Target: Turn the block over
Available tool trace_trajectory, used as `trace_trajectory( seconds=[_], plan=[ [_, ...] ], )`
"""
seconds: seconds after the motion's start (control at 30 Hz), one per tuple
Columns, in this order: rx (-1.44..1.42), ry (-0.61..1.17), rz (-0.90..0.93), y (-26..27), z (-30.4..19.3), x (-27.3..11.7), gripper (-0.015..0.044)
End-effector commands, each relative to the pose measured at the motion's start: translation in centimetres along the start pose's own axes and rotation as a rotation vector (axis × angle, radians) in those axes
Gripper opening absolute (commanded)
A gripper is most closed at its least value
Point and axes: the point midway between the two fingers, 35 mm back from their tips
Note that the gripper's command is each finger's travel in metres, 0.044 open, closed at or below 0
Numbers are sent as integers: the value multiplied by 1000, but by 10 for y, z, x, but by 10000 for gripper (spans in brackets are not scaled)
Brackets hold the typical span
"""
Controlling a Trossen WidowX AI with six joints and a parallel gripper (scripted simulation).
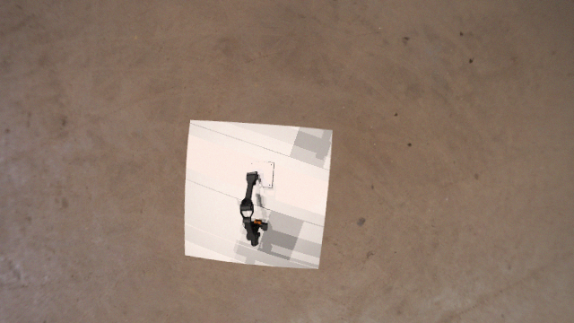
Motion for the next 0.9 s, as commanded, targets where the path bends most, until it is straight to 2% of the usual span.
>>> trace_trajectory(
  seconds=[0.0, 0.23, 0.87],
  plan=[
    [3, -8, 5, 1, 2, -18, 11],
    [2, -17, 6, 1, 2, -26, 0],
    [-4, -262, 35, 3, 7, -15, 0]
  ],
)
Point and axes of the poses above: the point midway between the two fingers, 35 mm back from their tips, its own x axis out along the fingers, its own y axis across the jaws, z = x × y, and after that the axes turned 8 degrees about x, right-handed
